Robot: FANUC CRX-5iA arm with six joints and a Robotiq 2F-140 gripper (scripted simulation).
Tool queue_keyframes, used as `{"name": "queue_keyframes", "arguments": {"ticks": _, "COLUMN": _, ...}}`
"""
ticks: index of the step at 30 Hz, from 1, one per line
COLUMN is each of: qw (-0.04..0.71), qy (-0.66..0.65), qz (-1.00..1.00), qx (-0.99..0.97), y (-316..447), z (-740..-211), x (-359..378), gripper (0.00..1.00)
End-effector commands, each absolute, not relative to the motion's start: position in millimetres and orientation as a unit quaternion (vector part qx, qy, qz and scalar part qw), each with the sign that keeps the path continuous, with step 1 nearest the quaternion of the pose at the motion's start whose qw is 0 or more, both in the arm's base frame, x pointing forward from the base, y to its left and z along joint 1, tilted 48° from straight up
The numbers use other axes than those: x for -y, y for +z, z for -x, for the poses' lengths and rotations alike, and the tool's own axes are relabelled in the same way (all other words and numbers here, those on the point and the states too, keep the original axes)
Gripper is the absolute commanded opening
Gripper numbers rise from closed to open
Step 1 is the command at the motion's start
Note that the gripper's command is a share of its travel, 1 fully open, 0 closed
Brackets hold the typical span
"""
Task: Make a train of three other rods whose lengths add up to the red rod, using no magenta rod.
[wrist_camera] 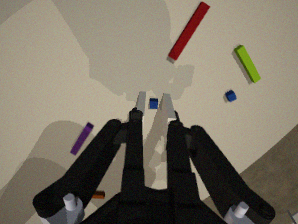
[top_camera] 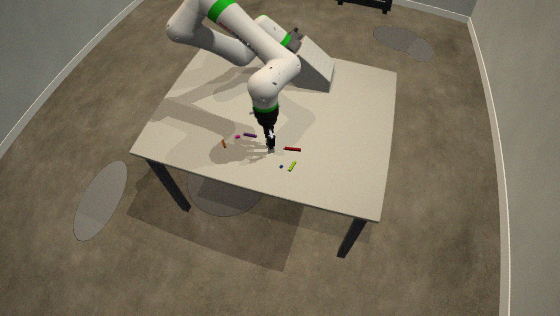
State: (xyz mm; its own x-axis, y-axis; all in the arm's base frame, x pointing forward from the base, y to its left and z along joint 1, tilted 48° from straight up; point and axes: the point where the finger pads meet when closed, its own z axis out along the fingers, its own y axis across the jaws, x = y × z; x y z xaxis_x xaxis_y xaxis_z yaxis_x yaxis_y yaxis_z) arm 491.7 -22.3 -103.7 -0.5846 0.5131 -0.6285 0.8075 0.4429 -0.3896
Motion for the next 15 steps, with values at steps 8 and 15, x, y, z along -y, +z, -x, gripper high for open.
{"name": "queue_keyframes", "arguments": {"ticks": 8, "qw": 0.215, "qy": -0.342, "qz": -0.402, "qx": -0.822, "y": -103.5, "z": -491.8, "x": 21.9, "gripper": 0.15}}
{"name": "queue_keyframes", "arguments": {"ticks": 15, "qw": 0.215, "qy": -0.342, "qz": -0.402, "qx": -0.822, "y": -98.9, "z": -491.2, "x": 16.9, "gripper": 0.15}}
